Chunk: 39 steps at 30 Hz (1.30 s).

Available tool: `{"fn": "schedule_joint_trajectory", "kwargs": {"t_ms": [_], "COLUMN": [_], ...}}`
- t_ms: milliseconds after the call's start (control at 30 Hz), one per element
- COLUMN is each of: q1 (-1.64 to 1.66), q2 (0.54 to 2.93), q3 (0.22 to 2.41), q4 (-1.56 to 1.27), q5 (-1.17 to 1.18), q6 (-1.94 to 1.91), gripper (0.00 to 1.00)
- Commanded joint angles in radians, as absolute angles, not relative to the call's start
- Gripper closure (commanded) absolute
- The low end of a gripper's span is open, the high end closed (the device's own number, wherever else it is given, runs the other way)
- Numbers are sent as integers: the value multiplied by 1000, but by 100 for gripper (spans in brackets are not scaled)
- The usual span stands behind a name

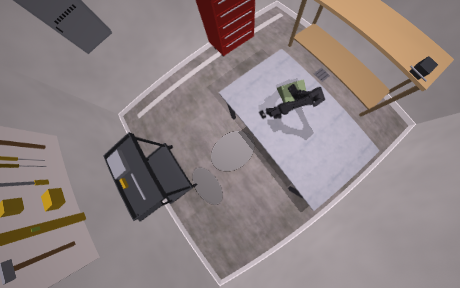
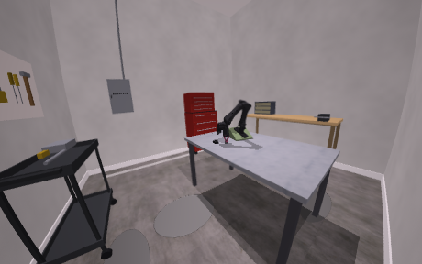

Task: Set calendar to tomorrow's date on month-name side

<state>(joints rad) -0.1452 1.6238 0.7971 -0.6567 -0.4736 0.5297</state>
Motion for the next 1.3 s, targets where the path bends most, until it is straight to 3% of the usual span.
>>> {"fn": "schedule_joint_trajectory", "kwargs": {"t_ms": [0,1267], "q1": [-147,-140], "q2": [1621,1629], "q3": [800,792], "q4": [-653,-634], "q5": [-472,-471], "q6": [530,538], "gripper": [74,74]}}
